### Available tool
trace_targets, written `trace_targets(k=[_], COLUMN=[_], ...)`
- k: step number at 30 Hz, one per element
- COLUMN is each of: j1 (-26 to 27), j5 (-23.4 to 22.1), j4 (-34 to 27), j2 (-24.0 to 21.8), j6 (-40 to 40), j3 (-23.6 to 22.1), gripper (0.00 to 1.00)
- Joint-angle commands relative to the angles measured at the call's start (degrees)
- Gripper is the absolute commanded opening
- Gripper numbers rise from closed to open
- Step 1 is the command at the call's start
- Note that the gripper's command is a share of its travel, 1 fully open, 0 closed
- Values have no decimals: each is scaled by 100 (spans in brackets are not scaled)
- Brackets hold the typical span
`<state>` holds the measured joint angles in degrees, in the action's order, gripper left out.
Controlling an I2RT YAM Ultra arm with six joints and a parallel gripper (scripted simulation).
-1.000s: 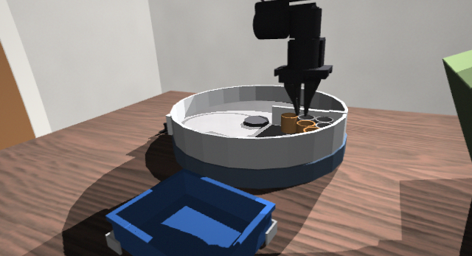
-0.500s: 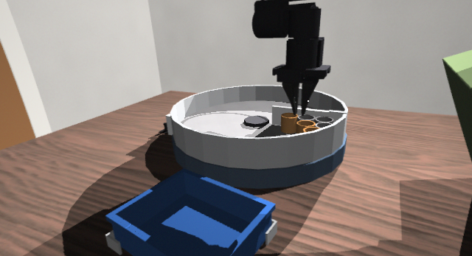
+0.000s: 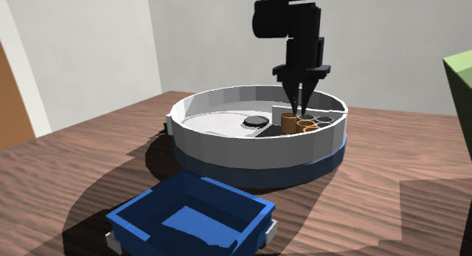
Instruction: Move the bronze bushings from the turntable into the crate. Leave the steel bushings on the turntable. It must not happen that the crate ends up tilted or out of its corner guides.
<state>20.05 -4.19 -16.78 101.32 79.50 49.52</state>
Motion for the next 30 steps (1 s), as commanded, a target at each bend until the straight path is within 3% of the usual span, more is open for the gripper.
trace_targets(k=[1,30], j1=[-61,-58], j5=[139,146], j4=[15,43], j2=[-159,-167], j6=[46,63], j3=[153,50], gripper=[15,15])
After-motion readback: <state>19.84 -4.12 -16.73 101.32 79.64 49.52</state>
